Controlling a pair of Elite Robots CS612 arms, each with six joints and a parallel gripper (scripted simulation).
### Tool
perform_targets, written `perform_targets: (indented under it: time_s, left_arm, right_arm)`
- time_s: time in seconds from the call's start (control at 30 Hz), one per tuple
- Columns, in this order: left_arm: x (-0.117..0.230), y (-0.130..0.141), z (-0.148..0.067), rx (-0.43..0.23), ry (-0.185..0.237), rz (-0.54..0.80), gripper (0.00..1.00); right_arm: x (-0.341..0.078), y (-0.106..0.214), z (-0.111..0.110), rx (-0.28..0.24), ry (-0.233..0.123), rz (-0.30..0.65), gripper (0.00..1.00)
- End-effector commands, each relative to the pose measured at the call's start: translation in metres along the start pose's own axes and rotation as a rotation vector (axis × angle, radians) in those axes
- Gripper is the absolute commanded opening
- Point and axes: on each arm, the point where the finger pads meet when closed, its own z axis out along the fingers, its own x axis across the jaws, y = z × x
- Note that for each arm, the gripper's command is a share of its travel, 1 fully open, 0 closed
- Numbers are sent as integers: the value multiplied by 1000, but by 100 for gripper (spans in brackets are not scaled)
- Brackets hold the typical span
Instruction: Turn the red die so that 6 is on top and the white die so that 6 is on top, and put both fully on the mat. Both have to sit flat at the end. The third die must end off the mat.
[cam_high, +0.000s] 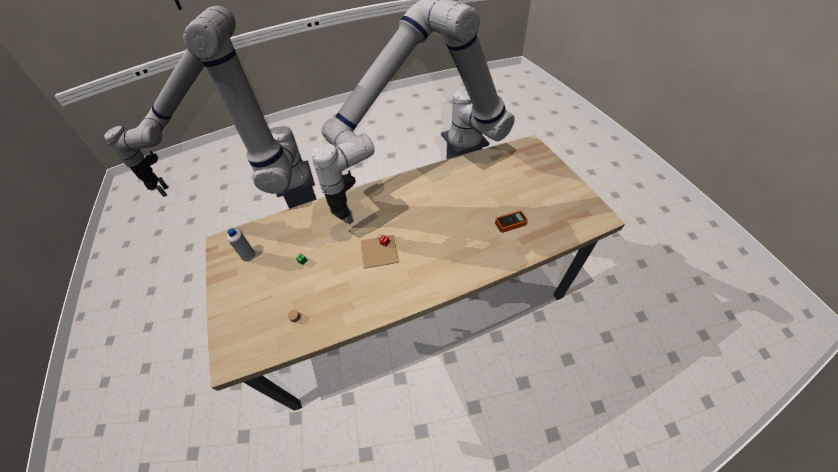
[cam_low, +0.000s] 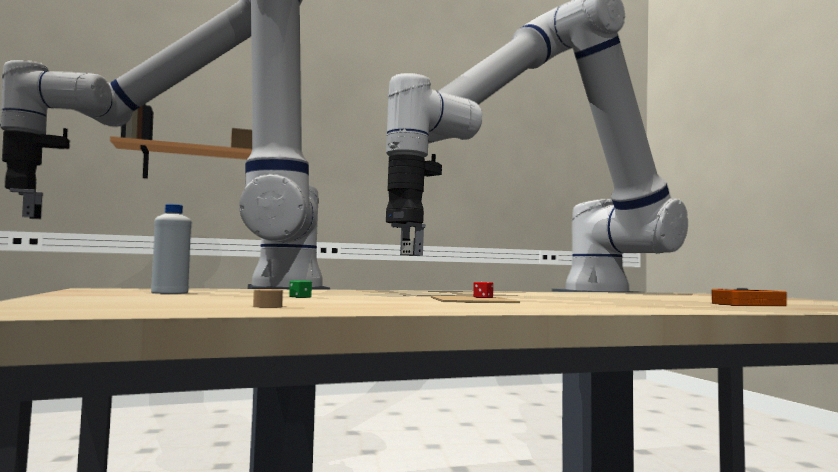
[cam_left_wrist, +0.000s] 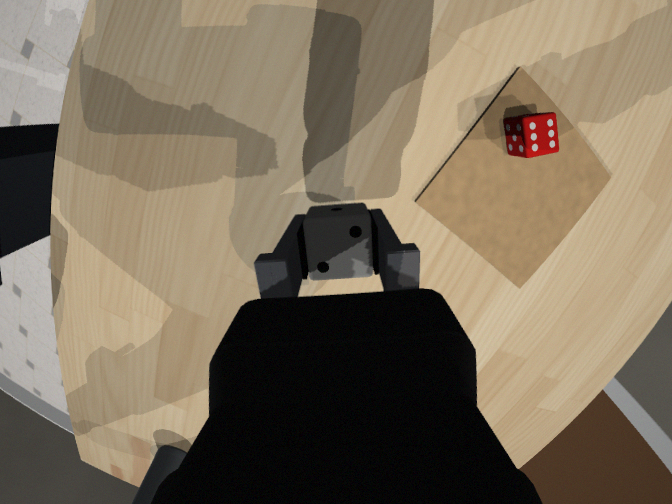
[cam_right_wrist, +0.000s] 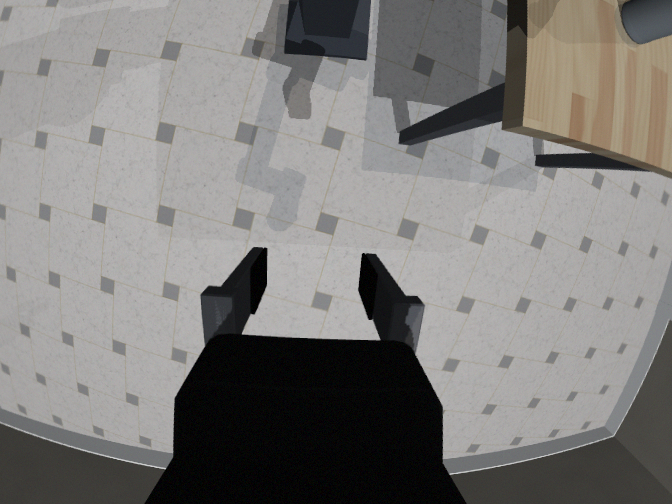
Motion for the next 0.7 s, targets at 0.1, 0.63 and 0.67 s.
perform_targets:
  time_s: [0.1,0.63,0.67]
  left_arm:
    - [0,1,-1,-60,0,0,57]
    - [-1,-1,-1,-395,0,0,57]
    - [-1,-1,-1,-395,0,0,57]
  right_arm:
    - [0,1,-1,-2,0,0,100]
    - [0,1,-1,-2,0,0,100]
    - [0,1,-1,-2,0,0,100]
